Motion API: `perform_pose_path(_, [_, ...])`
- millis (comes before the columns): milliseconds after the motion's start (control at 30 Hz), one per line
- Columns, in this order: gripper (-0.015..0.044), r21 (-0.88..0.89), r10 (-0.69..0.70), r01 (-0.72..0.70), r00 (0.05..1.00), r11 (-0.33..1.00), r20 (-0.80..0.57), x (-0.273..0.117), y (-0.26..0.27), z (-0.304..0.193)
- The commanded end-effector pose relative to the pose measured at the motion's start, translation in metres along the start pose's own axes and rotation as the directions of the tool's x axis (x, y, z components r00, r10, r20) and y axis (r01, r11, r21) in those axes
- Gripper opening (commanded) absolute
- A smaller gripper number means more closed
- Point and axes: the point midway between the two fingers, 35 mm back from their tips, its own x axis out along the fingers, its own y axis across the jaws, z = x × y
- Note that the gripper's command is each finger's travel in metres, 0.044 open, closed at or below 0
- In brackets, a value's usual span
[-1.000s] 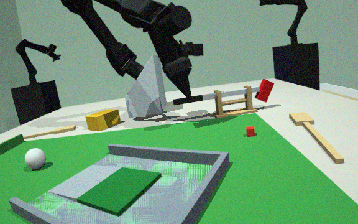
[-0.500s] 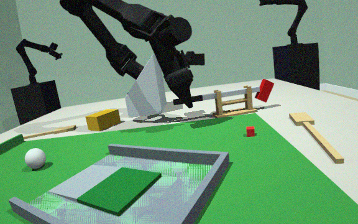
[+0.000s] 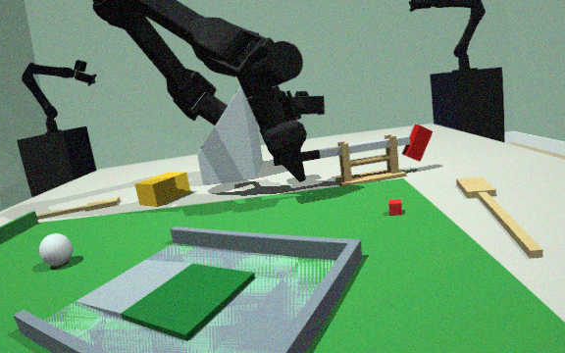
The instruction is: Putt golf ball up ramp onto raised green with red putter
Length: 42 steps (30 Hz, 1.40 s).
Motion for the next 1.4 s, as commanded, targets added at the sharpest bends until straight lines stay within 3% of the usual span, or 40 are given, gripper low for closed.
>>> perform_pose_path(0, [0.0361,0.001,-0.001,0.001,1.0,1.0,0.001,-0.001,-0.001,0.0])
perform_pose_path(433, [0.002,0.001,-0.001,0.001,1.0,1.0,0.001,-0.001,-0.001,0.0])
perform_pose_path(733, [0.0,0.001,-0.001,0.001,1.0,1.0,0.002,-0.007,-0.002,0.003])
perform_pose_path(1167, [0.0,0.0,0.001,-0.001,1.0,1.0,0.004,-0.096,0.0,0.027])
perform_pose_path(1367, [0.0,0.019,0.0,0.0,1.0,1.0,-0.009,-0.09,-0.001,0.022])
